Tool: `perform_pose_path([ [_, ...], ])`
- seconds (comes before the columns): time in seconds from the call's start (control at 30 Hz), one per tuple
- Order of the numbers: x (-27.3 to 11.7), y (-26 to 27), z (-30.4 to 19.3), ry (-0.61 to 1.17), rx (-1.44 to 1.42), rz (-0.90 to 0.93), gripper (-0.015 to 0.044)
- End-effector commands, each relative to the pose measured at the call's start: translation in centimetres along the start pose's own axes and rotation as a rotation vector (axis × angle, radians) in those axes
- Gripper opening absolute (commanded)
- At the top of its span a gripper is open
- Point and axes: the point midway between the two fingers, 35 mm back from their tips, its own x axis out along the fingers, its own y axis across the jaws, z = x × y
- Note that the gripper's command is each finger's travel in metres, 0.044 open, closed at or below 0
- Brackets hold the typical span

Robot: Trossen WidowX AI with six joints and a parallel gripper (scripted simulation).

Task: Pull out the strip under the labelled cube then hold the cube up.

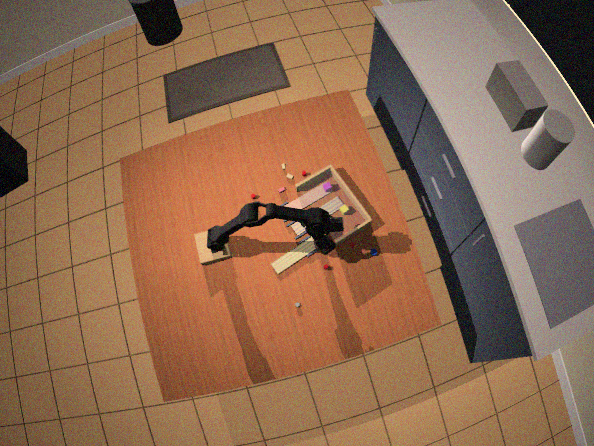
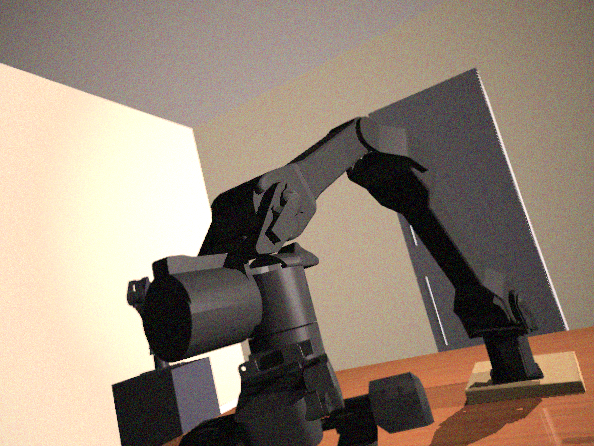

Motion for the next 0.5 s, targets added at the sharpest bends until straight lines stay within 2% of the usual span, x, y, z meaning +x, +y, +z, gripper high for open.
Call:
perform_pose_path([
  [0.0,-0.5,0.3,-0.4,0.0,0.0,0.0,0.0],
  [0.47,-4.0,3.0,-4.8,0.009,0.003,0.001,0.0],
])
